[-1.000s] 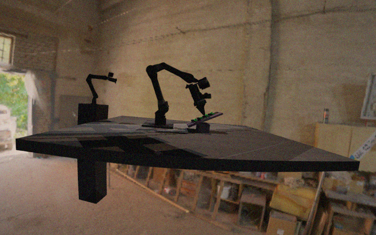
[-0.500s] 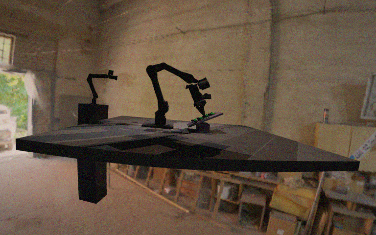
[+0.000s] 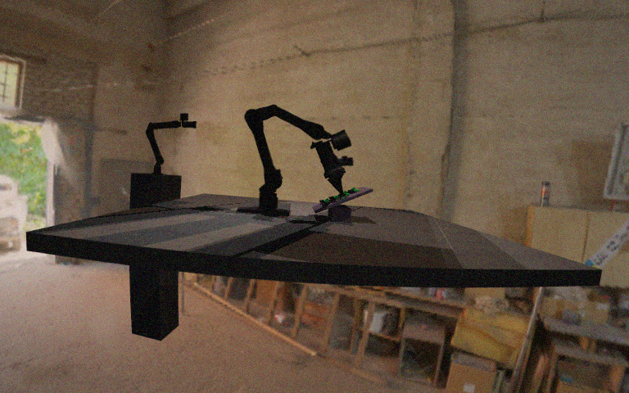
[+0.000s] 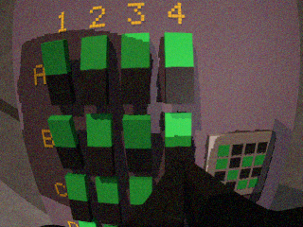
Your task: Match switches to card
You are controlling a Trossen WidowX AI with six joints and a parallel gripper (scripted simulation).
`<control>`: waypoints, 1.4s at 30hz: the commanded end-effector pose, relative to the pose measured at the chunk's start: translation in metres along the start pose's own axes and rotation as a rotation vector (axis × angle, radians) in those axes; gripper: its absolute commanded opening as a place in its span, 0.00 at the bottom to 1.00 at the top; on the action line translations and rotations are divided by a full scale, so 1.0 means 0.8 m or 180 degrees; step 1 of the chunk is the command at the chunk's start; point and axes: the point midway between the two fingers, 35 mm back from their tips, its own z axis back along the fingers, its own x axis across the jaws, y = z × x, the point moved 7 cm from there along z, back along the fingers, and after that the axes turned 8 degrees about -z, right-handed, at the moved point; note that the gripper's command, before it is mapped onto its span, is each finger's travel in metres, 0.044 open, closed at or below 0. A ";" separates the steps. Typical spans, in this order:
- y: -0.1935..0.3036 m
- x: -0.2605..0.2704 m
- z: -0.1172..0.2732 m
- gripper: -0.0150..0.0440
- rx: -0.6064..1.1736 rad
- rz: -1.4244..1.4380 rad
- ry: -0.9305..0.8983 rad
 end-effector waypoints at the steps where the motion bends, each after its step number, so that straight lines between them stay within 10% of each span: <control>1: 0.000 0.000 -0.001 0.25 0.0000 0.0008 -0.0013; 42: -0.002 0.000 0.006 0.25 0.0012 0.0000 0.0000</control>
